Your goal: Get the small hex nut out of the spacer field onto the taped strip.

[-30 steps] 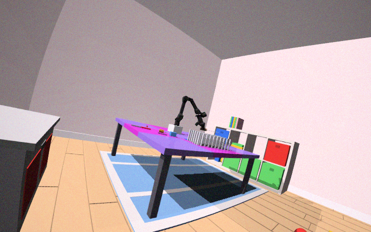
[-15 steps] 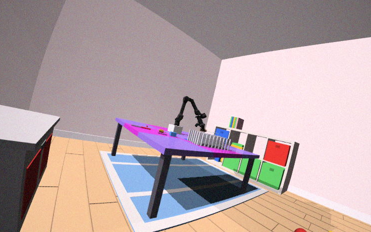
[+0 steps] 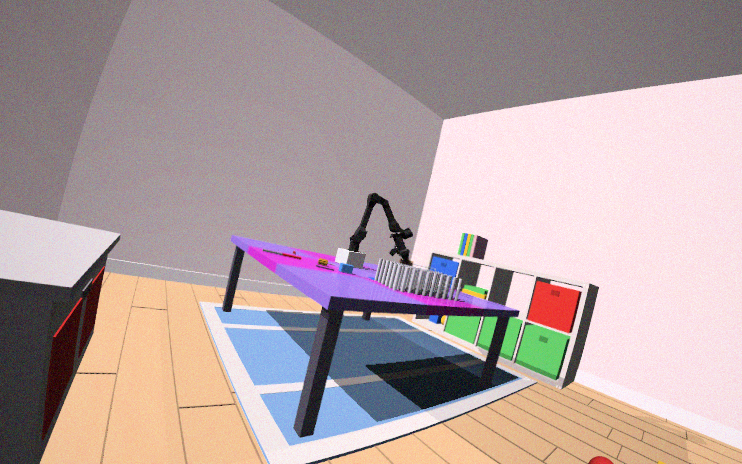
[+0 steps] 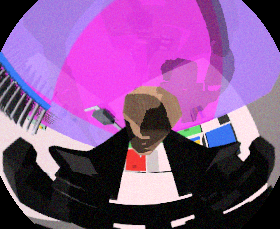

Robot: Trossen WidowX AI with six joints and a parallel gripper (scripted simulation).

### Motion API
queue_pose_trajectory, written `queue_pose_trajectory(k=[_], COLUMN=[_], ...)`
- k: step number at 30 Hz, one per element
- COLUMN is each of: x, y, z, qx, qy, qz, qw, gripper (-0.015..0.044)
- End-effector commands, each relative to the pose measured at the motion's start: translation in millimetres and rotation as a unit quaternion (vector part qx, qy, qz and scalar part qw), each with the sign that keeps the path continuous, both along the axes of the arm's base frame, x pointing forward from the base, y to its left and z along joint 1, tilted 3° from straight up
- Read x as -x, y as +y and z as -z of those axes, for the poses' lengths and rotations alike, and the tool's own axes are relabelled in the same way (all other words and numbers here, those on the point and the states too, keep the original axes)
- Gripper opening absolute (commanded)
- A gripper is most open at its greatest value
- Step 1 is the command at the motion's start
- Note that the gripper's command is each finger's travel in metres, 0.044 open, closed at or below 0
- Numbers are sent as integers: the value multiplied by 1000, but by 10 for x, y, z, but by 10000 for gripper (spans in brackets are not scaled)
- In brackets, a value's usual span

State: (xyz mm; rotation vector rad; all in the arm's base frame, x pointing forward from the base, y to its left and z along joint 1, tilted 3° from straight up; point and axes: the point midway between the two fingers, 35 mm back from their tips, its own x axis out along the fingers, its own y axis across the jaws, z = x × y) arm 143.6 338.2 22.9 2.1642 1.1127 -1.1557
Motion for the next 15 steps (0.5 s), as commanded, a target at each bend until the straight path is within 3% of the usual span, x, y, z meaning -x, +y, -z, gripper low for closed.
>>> queue_pose_trajectory(k=[1, 15], x=[6, 8], y=[-7, -15], z=[59, 183], qx=[2, 2], qy=[1, 1], qz=[-2, -2], qw=[1000, 1000], gripper=[0, 0])
